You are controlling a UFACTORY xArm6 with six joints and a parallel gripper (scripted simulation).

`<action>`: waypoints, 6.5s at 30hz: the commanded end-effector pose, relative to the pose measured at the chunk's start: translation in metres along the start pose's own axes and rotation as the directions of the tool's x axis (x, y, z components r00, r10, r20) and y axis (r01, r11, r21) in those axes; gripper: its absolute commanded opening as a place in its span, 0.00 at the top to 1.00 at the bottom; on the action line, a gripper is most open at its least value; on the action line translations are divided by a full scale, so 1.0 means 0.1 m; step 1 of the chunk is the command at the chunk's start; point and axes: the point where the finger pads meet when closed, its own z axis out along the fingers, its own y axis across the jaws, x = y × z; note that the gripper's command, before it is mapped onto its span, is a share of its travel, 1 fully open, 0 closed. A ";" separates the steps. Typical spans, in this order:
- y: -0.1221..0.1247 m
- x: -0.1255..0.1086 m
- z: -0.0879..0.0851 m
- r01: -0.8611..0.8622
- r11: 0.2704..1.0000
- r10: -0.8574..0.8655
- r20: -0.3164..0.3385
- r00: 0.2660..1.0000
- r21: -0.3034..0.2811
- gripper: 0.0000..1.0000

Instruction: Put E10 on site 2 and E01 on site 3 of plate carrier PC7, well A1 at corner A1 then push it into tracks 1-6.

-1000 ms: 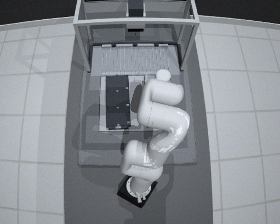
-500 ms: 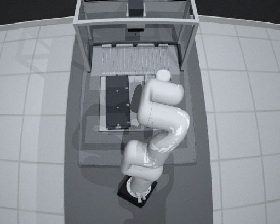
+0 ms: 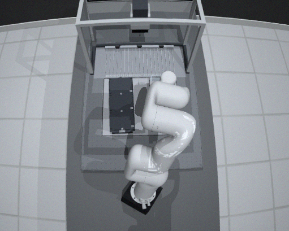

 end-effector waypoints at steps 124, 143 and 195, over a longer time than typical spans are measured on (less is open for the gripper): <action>0.26 0.55 -1.11 0.048 0.999 -0.048 0.000 0.999 -0.004 1.00; 0.61 1.32 -1.11 0.048 0.999 -0.048 0.000 0.999 -0.004 1.00; 1.06 2.33 -1.11 0.048 0.999 -0.048 -0.001 0.999 -0.004 1.00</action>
